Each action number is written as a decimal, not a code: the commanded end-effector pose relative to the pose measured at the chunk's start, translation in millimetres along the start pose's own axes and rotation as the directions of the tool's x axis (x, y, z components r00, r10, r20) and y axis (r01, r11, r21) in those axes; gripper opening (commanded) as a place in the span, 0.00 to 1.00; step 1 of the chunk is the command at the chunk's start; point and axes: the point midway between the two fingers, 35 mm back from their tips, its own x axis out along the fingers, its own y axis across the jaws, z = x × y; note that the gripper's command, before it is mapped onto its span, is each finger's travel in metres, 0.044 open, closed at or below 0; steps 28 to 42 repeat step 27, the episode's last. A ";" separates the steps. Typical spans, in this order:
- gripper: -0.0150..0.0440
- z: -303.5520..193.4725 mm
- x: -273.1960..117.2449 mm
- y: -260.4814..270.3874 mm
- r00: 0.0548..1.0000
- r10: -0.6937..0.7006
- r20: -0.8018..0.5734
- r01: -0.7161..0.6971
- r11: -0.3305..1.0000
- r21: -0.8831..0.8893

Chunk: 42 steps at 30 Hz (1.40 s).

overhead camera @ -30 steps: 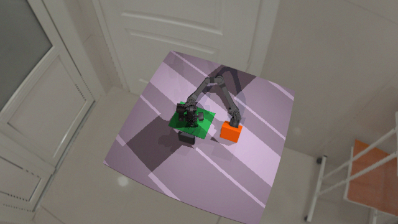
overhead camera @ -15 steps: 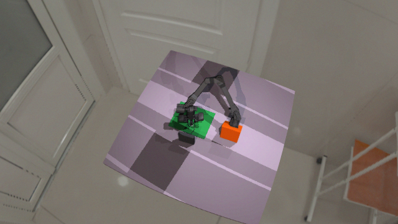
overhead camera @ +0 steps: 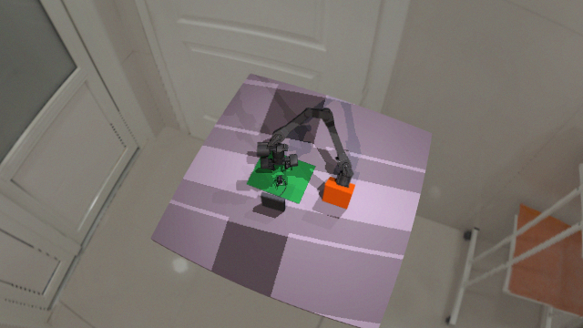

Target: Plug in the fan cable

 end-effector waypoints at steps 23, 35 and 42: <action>0.69 91.8 -2.1 -11.4 1.000 0.003 0.015 -0.003 0.999 0.037; 0.69 91.8 -2.1 -11.4 1.000 0.003 0.015 -0.003 0.999 0.037; 0.69 91.8 -2.1 -11.4 1.000 0.003 0.015 -0.003 0.999 0.037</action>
